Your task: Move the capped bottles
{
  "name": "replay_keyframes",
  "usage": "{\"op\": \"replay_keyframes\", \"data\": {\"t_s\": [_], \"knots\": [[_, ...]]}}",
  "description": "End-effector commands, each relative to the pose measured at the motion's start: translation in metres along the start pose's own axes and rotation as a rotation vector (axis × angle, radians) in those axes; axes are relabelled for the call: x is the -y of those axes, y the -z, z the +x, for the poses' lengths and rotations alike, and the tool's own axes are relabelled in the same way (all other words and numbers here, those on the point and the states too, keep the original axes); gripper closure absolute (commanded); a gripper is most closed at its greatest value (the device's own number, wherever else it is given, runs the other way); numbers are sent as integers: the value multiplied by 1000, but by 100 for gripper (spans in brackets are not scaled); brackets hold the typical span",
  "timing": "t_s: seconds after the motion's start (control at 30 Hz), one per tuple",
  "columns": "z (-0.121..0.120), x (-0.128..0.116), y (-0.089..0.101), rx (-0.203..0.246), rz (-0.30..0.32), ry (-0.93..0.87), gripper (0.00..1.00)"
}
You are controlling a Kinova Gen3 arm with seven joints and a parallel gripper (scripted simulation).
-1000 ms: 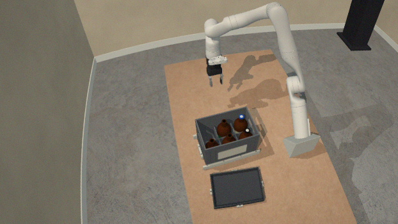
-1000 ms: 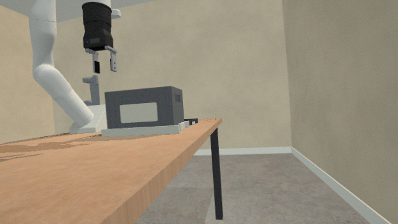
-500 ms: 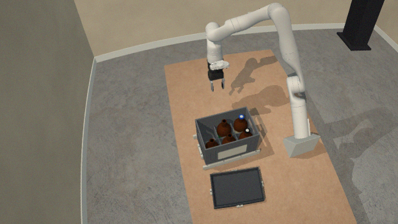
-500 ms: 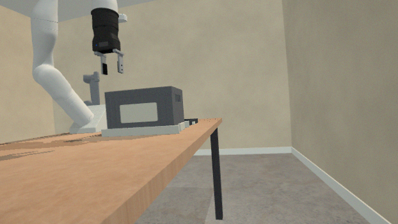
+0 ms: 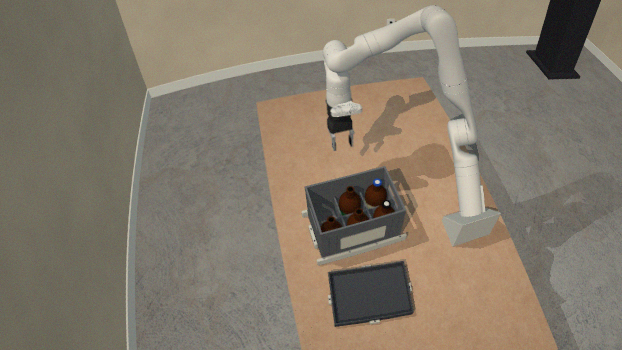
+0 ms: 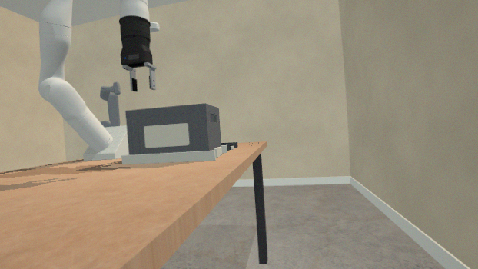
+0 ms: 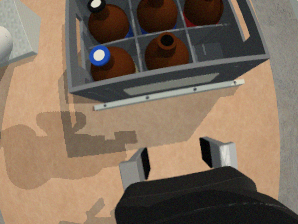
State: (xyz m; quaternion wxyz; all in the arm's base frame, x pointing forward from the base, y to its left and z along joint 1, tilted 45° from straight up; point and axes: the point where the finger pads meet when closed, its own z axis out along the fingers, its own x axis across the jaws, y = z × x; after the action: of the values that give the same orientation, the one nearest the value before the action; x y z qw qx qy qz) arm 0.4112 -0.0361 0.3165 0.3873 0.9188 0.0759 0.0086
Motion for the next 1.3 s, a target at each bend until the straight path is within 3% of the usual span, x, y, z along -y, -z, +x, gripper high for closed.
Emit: {"op": "replay_keyframes", "data": {"t_s": [0.0,0.23,0.33,0.8,0.9,1.27], "knots": [[2,16,0,-4,3,0,0],[4,40,0,-6,4,0,0],[3,35,0,-4,3,1,0],[6,82,0,-6,4,0,0],[6,76,1,-5,3,2,0],[6,96,0,-6,4,0,0]]}}
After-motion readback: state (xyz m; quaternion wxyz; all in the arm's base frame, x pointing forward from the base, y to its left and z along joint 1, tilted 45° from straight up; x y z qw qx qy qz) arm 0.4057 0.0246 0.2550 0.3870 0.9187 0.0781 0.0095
